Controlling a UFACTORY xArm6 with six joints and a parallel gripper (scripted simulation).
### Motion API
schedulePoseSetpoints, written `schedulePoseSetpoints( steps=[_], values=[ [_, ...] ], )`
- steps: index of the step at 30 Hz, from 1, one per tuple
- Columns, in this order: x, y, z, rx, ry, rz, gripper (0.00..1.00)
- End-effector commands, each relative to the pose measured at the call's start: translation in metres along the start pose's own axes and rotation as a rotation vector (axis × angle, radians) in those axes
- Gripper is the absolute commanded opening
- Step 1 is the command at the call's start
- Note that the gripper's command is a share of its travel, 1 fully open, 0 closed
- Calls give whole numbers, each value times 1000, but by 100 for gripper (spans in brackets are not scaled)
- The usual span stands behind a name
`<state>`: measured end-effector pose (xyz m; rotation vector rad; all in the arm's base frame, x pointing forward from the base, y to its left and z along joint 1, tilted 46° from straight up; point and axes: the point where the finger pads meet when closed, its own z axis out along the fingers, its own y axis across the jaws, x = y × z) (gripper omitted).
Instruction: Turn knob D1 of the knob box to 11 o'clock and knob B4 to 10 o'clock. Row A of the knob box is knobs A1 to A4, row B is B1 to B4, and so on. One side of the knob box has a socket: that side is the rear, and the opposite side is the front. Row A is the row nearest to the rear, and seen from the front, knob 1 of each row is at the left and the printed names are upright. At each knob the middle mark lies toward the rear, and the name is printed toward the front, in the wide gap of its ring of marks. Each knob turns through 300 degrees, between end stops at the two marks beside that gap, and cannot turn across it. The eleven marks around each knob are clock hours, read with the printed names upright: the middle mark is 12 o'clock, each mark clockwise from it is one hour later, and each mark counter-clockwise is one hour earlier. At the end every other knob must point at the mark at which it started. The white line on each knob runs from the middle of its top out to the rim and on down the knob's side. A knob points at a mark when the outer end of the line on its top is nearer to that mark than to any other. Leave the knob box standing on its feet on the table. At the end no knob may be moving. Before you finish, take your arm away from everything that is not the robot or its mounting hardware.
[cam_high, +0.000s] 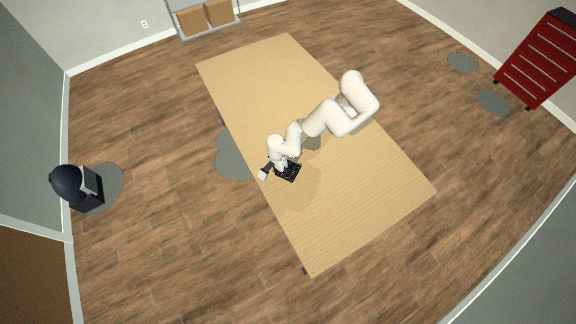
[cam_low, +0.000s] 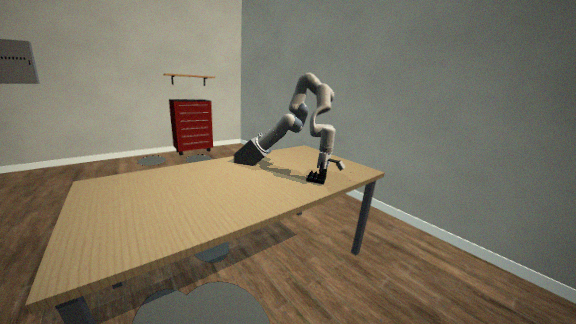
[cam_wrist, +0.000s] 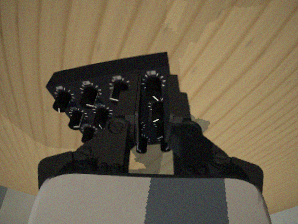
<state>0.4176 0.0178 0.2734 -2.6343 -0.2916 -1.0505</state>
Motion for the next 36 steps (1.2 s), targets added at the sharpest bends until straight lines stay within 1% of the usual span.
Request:
schedulePoseSetpoints(
  steps=[1,19,25,36],
  values=[
    [1,0,-1,-1,3,-1,19],
    [1,0,-2,-1,3,-1,19],
    [1,0,-9,-1,3,-1,19],
    [1,0,-35,-1,3,-1,19]
  ],
)
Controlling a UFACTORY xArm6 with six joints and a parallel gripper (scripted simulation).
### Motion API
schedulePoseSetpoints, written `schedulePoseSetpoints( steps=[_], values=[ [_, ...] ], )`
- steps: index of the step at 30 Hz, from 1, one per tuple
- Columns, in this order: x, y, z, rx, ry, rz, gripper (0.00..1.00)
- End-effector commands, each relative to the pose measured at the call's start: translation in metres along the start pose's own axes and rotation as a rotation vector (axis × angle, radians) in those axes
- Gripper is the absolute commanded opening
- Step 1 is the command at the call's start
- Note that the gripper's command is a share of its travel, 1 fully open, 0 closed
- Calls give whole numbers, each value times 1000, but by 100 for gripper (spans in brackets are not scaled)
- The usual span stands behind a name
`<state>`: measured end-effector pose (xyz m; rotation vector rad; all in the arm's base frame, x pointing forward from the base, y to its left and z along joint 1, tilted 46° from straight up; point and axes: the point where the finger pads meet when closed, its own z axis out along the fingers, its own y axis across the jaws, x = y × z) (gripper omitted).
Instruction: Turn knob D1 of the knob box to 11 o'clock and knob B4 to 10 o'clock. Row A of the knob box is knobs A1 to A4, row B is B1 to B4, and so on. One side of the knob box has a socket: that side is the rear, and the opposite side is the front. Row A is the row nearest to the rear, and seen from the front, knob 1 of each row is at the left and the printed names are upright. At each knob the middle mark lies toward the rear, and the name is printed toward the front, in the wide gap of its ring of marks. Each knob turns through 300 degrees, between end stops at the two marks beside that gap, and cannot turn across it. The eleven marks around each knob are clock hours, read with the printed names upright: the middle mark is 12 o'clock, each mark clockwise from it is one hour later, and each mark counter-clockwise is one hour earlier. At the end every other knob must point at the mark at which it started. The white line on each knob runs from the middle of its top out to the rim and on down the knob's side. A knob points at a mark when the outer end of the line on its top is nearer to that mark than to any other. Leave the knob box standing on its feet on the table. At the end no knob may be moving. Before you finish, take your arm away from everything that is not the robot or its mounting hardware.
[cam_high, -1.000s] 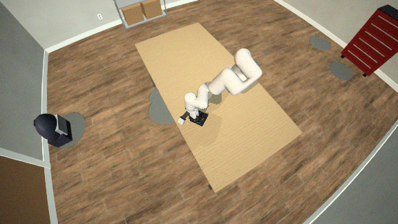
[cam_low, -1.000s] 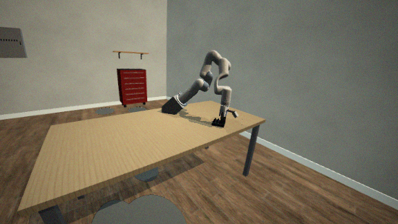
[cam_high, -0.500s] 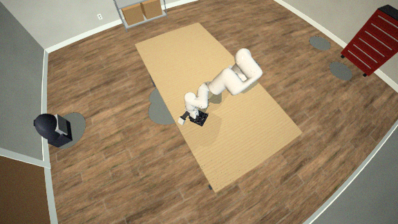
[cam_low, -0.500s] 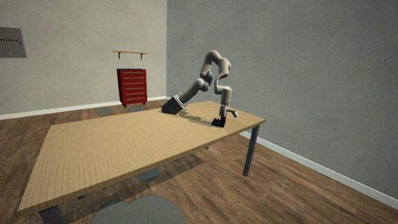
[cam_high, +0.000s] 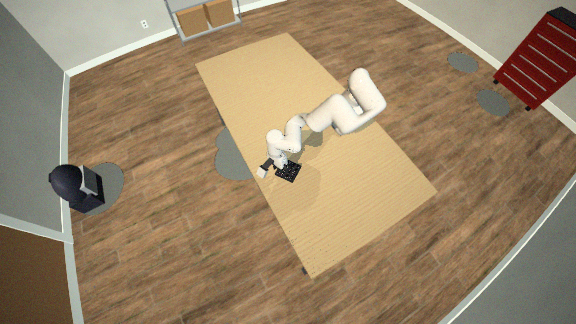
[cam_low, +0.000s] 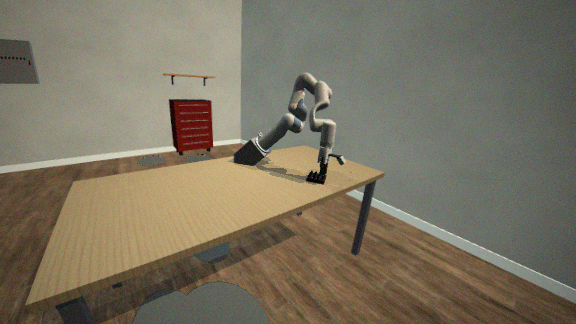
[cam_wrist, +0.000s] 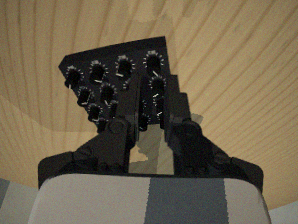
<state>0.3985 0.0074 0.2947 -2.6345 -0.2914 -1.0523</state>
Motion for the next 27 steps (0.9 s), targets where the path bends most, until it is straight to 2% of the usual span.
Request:
schedulePoseSetpoints(
  steps=[1,16,17,23,27],
  values=[
    [1,0,-5,0,2,-1,19],
    [1,0,-6,0,2,-1,19],
    [1,0,-6,0,2,-1,100],
    [1,0,-11,0,2,-1,100],
    [1,0,-26,0,2,-1,100]
  ],
)
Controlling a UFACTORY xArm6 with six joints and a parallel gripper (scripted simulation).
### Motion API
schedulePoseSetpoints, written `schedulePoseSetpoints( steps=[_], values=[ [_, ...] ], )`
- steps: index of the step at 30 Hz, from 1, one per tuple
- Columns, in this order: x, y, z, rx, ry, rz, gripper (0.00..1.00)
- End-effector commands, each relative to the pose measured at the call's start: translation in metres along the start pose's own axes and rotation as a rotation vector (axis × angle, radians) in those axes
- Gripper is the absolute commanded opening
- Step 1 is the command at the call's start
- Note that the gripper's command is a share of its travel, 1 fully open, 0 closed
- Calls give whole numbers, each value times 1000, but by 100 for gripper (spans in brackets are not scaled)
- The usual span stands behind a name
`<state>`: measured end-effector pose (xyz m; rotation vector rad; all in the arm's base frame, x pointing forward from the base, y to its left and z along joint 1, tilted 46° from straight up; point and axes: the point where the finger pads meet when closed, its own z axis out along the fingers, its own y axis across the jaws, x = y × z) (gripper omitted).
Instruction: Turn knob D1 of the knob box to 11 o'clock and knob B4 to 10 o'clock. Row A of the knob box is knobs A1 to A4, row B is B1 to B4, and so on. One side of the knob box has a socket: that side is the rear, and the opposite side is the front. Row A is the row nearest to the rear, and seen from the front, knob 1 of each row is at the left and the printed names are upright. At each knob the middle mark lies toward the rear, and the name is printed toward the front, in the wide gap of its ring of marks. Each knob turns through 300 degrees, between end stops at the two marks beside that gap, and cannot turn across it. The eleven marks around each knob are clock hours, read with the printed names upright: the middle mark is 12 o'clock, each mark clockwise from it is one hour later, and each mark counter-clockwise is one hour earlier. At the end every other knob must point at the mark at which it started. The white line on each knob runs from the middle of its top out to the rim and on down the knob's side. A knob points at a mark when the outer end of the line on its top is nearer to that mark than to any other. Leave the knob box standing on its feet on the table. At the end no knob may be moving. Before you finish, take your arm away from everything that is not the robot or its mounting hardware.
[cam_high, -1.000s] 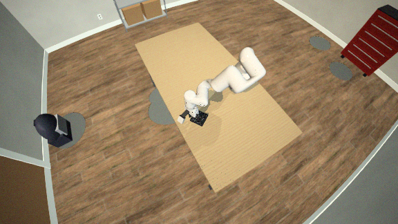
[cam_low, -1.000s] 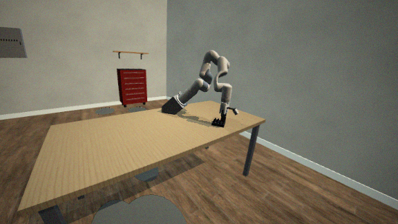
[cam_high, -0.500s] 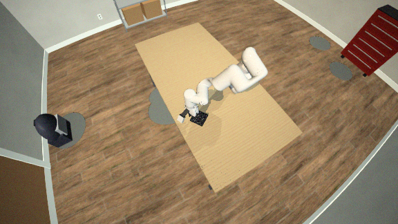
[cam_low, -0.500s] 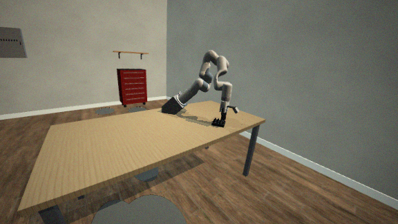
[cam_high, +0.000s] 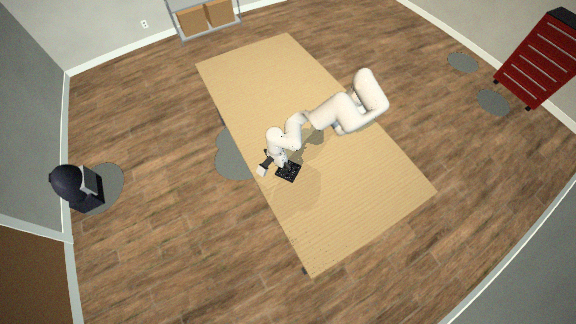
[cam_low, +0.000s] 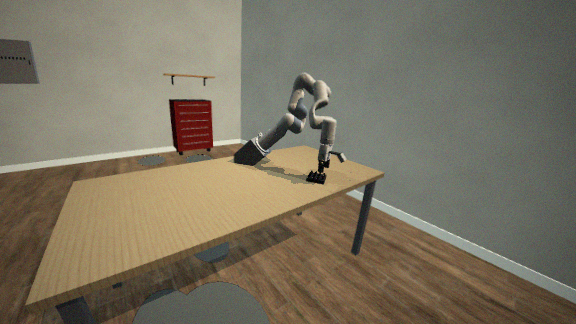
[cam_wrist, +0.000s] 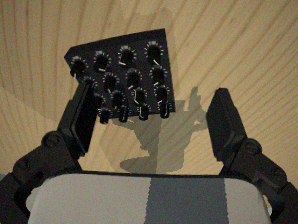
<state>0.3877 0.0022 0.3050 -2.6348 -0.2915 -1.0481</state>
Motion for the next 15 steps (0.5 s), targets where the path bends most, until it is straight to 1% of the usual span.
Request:
schedulePoseSetpoints(
  steps=[1,11,13,15],
  values=[
    [2,0,-16,-2,4,-2,100],
    [1,0,-82,-2,4,-2,100],
    [1,0,-82,-2,4,-2,100],
    [1,0,-91,-2,4,-2,100]
  ],
)
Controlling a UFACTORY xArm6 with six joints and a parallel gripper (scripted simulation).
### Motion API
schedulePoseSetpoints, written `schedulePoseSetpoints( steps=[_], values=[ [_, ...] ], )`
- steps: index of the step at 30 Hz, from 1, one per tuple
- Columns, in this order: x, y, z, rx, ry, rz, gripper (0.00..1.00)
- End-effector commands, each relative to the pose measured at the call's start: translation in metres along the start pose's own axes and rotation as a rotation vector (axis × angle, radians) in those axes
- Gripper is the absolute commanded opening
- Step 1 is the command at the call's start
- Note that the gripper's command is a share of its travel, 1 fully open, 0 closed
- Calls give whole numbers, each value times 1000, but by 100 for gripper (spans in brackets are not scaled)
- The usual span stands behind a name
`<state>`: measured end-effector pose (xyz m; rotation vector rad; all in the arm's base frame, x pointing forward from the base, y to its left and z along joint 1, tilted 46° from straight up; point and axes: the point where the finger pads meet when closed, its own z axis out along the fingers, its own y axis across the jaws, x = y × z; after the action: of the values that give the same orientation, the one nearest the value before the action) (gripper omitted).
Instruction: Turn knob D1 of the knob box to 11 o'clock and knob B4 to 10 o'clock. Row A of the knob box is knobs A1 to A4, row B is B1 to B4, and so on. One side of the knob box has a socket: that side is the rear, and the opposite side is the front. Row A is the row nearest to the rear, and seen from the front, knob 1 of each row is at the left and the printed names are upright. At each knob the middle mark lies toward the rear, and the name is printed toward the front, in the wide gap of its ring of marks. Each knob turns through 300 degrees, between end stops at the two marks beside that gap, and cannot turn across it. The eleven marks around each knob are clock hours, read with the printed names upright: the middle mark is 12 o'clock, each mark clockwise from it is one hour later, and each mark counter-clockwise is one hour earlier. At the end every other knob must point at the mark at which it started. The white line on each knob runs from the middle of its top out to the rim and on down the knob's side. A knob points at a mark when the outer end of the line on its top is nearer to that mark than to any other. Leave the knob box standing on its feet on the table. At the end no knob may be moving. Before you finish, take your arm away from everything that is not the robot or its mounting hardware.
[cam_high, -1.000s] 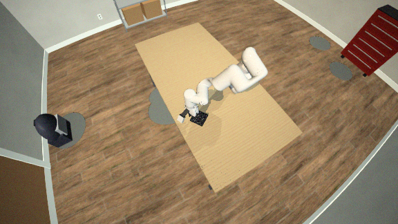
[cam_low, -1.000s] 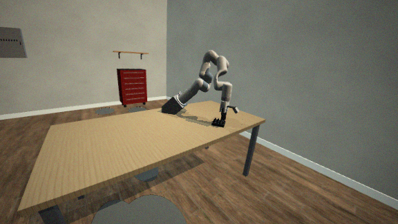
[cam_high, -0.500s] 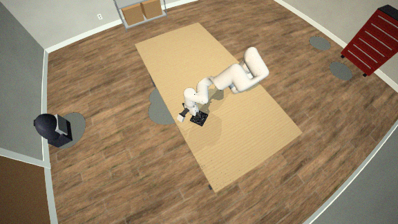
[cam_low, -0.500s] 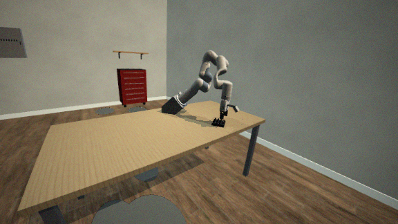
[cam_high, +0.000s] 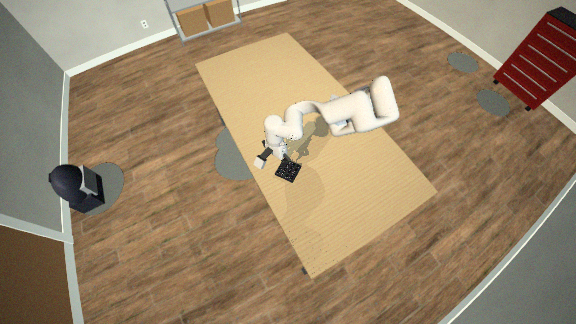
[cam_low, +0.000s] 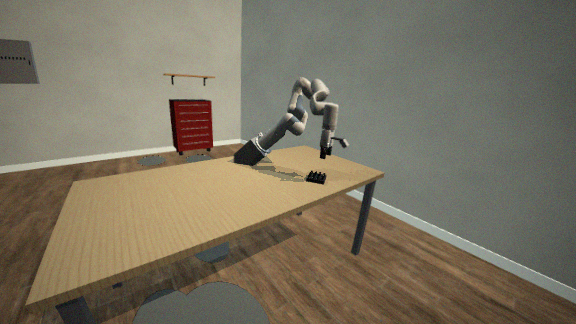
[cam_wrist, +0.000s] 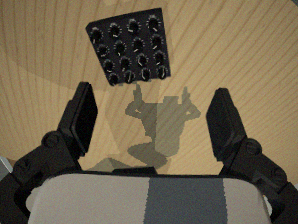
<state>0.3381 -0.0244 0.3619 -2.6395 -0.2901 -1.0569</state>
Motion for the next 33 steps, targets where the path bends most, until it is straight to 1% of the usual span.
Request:
schedulePoseSetpoints(
  steps=[1,6,33],
  values=[
    [0,1,-15,6,0,0,100],
    [0,1,-24,6,0,0,100],
    [0,1,-24,6,0,0,100]
  ],
)
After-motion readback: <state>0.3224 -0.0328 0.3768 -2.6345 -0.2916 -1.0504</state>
